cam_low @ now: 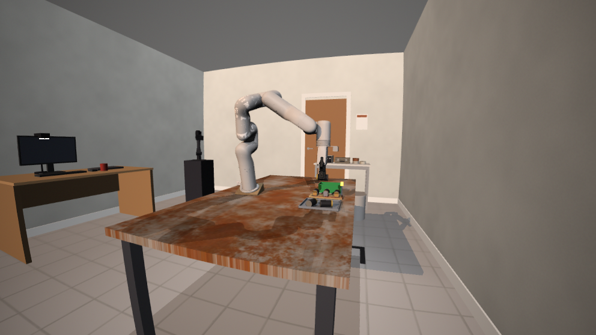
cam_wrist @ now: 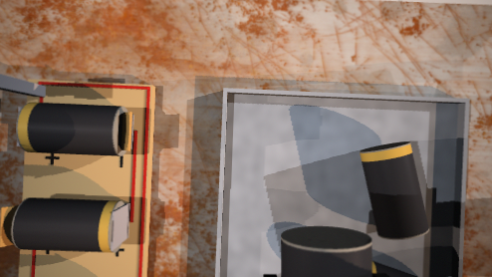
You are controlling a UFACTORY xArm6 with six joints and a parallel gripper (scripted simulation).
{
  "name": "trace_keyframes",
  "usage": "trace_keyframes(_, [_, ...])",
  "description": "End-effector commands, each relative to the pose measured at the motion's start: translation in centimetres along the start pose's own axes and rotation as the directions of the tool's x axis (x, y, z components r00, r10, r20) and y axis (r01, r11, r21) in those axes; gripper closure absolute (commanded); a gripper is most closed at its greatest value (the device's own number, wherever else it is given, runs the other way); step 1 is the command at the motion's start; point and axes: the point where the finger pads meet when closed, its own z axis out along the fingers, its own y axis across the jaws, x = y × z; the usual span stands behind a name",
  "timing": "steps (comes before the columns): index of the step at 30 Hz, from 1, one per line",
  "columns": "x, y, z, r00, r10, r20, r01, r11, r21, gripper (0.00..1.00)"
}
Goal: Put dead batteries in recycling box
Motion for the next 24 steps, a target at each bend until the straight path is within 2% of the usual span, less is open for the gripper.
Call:
trace_keyframes(1, [0.15, 0.03, -0.24, 0.999, -0.05, -0.005, 0.05, 0.999, 0.0, 0.72])
trace_keyframes(13, [0.15, 0.03, -0.24, 0.956, -0.294, -0.005, 0.294, 0.956, -0.001, 0.72])
trace_keyframes(24, [0.15, 0.03, -0.24, 0.785, -0.62, -0.004, 0.62, 0.785, -0.003, 0.72])
